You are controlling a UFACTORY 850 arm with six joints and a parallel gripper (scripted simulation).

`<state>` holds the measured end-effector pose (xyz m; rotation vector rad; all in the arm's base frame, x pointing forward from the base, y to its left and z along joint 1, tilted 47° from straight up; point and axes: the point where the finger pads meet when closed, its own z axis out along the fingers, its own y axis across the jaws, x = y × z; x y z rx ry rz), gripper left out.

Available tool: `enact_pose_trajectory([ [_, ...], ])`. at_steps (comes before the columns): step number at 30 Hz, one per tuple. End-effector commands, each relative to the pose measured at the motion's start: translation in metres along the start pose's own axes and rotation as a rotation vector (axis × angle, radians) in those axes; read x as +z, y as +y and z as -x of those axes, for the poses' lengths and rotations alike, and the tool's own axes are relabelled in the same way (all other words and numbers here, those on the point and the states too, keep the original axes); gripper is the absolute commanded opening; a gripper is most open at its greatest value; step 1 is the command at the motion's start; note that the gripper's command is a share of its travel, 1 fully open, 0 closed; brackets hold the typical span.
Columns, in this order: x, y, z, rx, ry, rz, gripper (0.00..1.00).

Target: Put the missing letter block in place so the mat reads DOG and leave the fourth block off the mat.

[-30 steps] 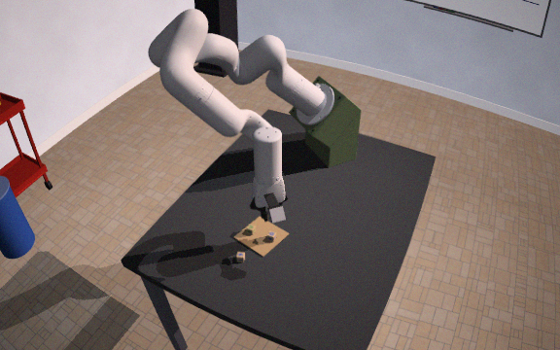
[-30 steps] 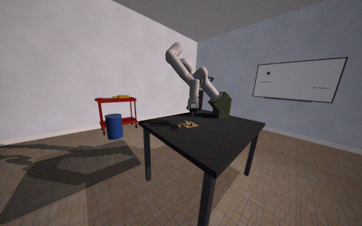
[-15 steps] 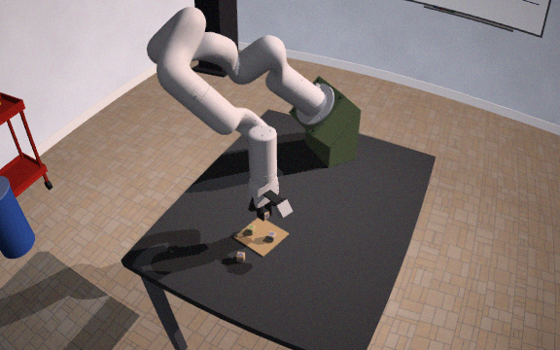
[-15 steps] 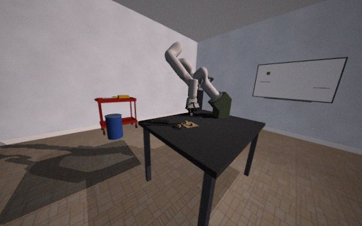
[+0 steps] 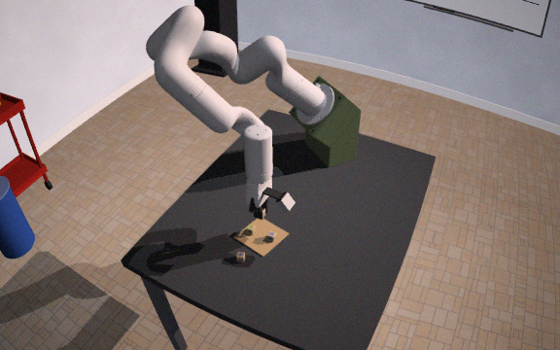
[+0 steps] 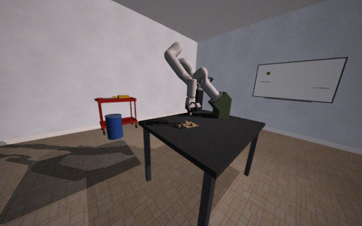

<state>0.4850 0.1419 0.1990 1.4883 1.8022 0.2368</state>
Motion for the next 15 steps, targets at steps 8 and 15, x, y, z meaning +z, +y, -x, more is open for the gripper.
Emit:
enact_pose_trajectory([
  [8,-0.0005,0.0006,0.0021,-0.057,-0.001,-0.004,0.21],
  [15,-0.0005,0.0006,0.0021,-0.057,-0.001,-0.004,0.21],
])
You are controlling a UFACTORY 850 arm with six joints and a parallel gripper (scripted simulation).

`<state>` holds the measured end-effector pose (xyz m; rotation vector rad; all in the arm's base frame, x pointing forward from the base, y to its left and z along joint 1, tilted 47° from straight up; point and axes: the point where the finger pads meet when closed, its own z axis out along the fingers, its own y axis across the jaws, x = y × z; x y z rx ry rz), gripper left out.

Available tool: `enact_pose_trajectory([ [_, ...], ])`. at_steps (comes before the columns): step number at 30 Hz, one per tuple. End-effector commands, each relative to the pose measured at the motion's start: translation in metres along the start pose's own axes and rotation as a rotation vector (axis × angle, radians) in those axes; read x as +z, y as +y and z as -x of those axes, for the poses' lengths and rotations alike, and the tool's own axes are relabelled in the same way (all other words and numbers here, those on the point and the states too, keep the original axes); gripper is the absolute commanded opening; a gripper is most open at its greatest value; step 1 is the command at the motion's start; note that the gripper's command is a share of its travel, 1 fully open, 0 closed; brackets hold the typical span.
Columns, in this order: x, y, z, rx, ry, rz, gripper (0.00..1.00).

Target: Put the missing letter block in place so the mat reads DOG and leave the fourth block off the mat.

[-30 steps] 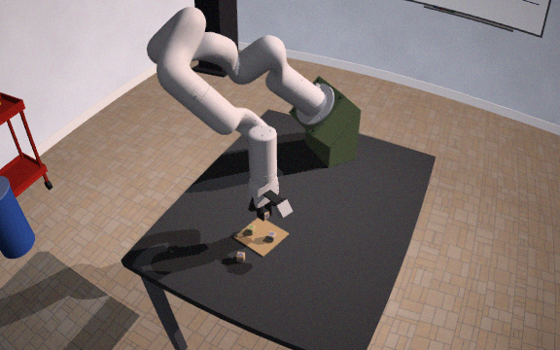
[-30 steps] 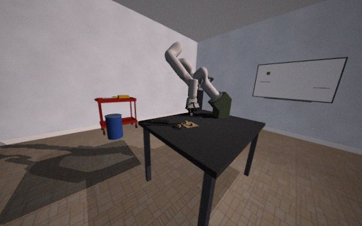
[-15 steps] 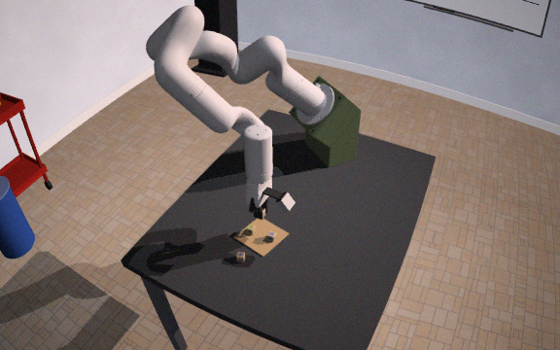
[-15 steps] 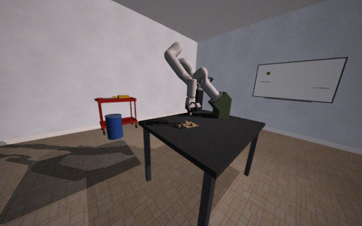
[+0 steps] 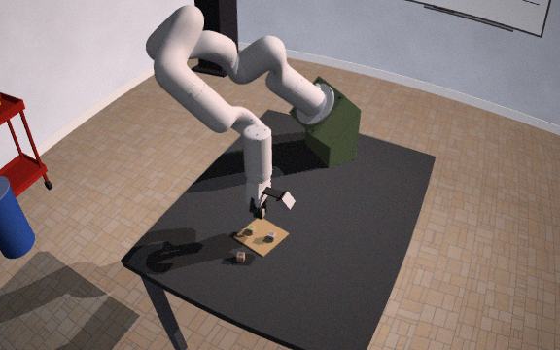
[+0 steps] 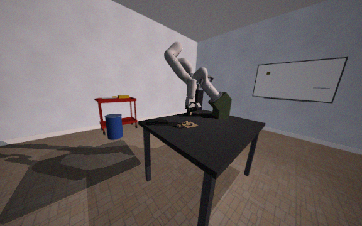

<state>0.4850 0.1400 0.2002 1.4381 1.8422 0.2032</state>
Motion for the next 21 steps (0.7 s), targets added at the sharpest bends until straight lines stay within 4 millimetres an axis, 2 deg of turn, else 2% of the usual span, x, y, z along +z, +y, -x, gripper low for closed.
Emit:
enact_pose_trajectory([
  [1,0.000,0.000,0.000,0.000,0.000,0.001,0.21],
  [12,0.004,0.000,0.000,0.000,0.000,0.001,0.21],
  [21,0.034,0.000,0.000,0.000,0.000,0.001,0.21],
])
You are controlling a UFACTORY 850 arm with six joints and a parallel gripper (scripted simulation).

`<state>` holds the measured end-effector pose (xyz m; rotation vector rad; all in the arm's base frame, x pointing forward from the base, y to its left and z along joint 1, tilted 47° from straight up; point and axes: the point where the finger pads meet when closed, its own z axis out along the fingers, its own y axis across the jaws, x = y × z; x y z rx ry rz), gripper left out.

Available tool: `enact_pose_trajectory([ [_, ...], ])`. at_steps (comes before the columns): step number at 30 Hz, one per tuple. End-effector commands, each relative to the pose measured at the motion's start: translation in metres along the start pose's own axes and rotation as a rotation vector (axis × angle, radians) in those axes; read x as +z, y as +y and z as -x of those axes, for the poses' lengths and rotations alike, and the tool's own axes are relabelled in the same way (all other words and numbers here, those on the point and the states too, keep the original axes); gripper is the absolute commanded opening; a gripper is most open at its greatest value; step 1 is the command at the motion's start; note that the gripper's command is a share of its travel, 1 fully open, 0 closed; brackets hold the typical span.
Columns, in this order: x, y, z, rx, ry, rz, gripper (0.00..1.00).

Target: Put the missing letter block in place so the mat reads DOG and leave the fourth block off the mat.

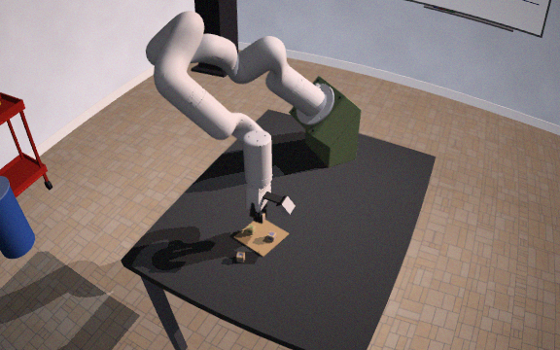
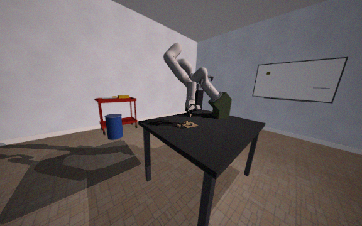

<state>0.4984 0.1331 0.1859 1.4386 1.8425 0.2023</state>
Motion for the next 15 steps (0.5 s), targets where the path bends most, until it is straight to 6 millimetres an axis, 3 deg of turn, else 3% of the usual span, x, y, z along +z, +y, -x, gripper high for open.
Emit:
enact_pose_trajectory([
  [1,0.018,0.001,0.000,0.000,0.000,0.002,0.21],
  [15,0.069,0.001,0.000,0.000,0.000,0.002,0.21],
])
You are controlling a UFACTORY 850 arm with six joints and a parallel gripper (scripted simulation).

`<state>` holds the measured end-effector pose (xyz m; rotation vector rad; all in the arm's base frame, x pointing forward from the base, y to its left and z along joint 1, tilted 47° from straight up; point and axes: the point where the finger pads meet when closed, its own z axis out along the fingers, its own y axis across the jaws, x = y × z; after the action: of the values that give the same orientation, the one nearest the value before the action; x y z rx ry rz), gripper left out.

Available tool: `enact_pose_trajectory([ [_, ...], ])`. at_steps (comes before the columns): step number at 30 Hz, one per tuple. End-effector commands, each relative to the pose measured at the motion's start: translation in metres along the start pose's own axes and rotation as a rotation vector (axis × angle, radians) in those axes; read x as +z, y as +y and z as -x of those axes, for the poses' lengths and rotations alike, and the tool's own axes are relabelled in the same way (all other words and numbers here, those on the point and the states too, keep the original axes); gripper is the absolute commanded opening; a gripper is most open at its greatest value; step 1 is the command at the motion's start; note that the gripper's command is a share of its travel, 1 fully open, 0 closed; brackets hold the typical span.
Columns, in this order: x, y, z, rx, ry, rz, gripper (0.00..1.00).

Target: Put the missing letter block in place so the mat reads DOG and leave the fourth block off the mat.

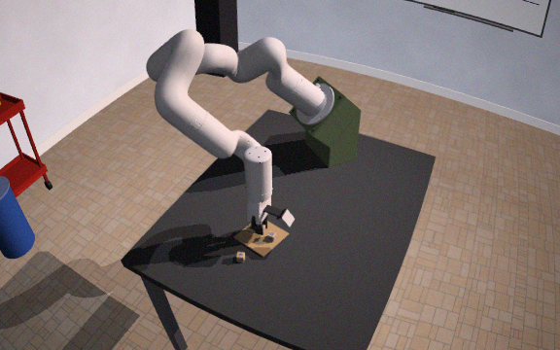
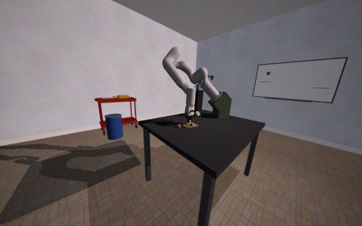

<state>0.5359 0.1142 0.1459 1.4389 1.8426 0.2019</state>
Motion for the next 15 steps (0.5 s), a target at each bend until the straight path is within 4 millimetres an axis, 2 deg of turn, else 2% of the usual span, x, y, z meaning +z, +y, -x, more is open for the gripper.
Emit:
enact_pose_trajectory([
  [1,0.0131,0.0010,-0.0004,0.000,0.000,0.002,0.21],
  [15,0.0171,0.0010,-0.0004,0.000,0.000,0.002,0.21],
])
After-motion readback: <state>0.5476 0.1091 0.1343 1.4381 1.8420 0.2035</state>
